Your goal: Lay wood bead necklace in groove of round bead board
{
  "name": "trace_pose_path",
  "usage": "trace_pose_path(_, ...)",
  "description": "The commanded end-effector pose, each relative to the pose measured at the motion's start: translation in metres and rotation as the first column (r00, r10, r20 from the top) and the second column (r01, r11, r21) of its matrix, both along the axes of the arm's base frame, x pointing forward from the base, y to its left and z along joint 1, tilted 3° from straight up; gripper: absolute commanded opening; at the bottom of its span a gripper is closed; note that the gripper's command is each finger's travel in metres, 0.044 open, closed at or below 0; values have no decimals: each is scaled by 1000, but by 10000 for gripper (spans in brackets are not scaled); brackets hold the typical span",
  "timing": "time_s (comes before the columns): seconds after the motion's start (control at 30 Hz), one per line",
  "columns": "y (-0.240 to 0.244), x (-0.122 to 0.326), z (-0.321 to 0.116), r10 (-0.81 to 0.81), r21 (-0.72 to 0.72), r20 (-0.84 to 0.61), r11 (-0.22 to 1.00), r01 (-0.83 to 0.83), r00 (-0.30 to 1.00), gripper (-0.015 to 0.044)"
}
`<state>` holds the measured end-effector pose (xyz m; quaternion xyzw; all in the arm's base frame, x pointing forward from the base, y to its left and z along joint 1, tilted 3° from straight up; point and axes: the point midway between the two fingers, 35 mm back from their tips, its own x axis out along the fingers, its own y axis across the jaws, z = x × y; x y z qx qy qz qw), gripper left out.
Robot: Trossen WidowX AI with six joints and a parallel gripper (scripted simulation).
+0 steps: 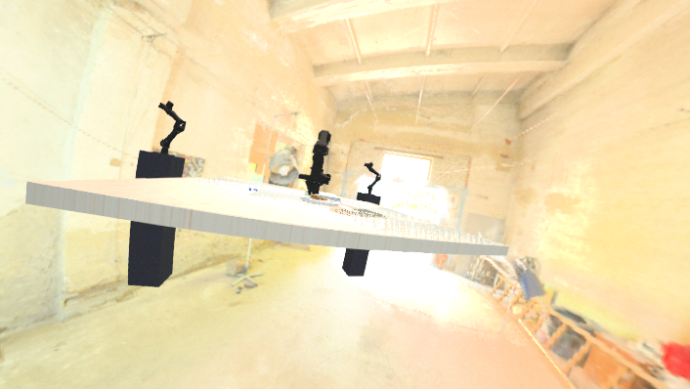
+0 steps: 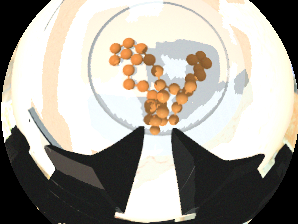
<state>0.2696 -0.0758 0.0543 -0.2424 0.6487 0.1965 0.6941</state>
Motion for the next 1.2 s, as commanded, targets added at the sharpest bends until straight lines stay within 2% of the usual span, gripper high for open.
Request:
trace_pose_path(0.0, 1, -2, -8, -5, 7, -8, 1000, 5, 1000, 120)
trace_pose_path(0.13, 1, -2, -8, -5, 7, -8, 1000, 5, 1000, 120)
trace_pose_path(0.3, 0, -1, -5, 0, 1, -5, 1000, 0, 1000, 0)
trace_pose_path(1.17, 0, -1, -5, 0, 1, -5, 1000, 0, 1000, 0)
